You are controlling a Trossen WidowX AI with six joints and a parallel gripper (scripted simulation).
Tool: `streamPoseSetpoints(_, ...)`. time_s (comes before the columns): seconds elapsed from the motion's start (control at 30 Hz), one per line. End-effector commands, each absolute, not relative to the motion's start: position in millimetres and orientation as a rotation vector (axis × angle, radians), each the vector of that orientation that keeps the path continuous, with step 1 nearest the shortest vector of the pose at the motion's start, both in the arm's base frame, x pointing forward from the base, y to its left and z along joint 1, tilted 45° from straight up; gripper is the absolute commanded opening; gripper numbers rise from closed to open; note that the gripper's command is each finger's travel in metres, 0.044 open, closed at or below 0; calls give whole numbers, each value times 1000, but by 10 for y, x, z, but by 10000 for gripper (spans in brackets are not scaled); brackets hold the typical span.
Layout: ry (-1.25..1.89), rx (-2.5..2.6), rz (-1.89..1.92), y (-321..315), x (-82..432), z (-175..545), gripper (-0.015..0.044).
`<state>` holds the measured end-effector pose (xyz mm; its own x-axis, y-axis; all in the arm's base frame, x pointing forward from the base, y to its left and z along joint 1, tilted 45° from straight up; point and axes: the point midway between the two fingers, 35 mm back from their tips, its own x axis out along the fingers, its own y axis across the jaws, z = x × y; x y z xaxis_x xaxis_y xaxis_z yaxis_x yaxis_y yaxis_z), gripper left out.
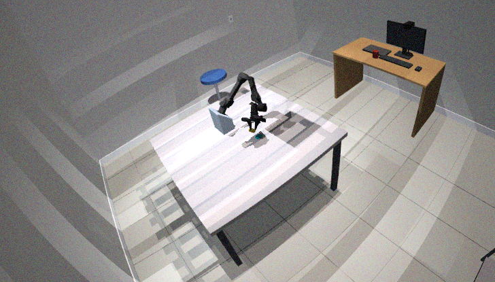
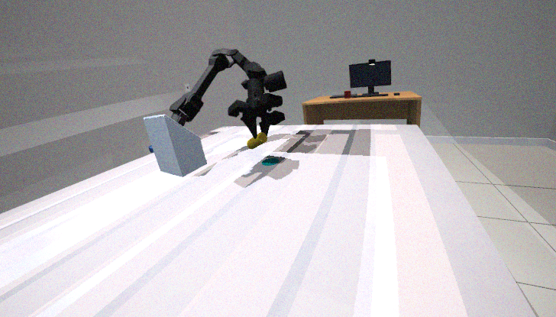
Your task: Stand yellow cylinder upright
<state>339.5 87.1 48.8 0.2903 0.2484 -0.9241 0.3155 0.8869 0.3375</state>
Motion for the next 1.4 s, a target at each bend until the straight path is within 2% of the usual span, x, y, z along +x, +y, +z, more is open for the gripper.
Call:
streamPoseSetpoints(0.0,1267,509,-61,873,3399,501,105)
streamPoseSetpoints(1.37,1006,483,-180,920,3434,526,105)
